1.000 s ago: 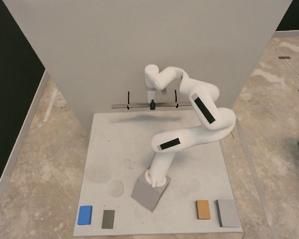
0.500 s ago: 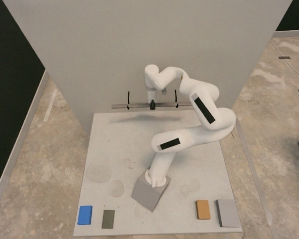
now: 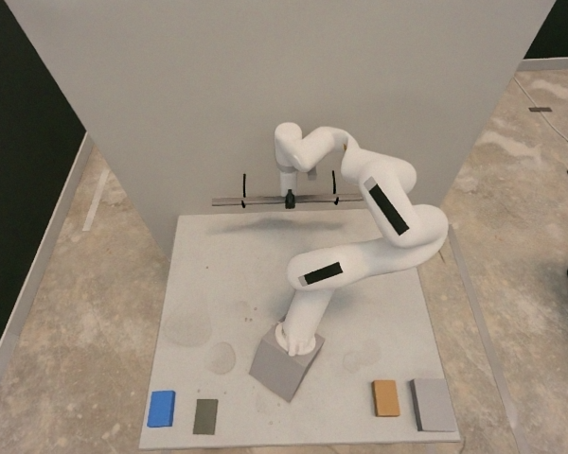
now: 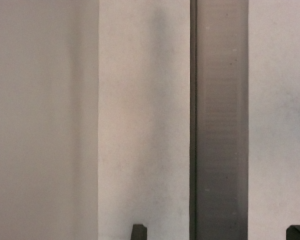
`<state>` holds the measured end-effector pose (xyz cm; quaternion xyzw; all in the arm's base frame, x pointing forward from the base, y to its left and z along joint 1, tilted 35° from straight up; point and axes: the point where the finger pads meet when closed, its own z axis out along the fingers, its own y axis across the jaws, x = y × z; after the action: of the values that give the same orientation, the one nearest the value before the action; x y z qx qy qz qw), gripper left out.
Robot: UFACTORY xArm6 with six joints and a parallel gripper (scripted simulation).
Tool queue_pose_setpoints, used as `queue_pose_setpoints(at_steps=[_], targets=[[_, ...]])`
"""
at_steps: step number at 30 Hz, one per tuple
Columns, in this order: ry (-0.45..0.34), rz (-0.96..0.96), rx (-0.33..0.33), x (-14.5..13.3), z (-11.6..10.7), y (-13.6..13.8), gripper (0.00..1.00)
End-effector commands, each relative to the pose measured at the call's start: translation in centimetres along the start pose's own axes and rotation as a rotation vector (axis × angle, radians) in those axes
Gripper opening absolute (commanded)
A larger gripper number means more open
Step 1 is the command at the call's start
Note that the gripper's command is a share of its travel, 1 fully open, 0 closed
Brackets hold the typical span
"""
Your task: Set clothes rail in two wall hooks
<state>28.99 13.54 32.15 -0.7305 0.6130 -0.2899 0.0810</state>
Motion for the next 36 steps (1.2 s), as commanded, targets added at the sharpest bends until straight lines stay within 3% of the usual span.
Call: queue_pose_setpoints(at_steps=[1, 36], targets=[[-0.002, 0.001, 0.002, 0.0, -0.1, -0.1, 0.82], [-0.002, 0.001, 0.002, 0.0, -2.0, -0.1, 0.82]])
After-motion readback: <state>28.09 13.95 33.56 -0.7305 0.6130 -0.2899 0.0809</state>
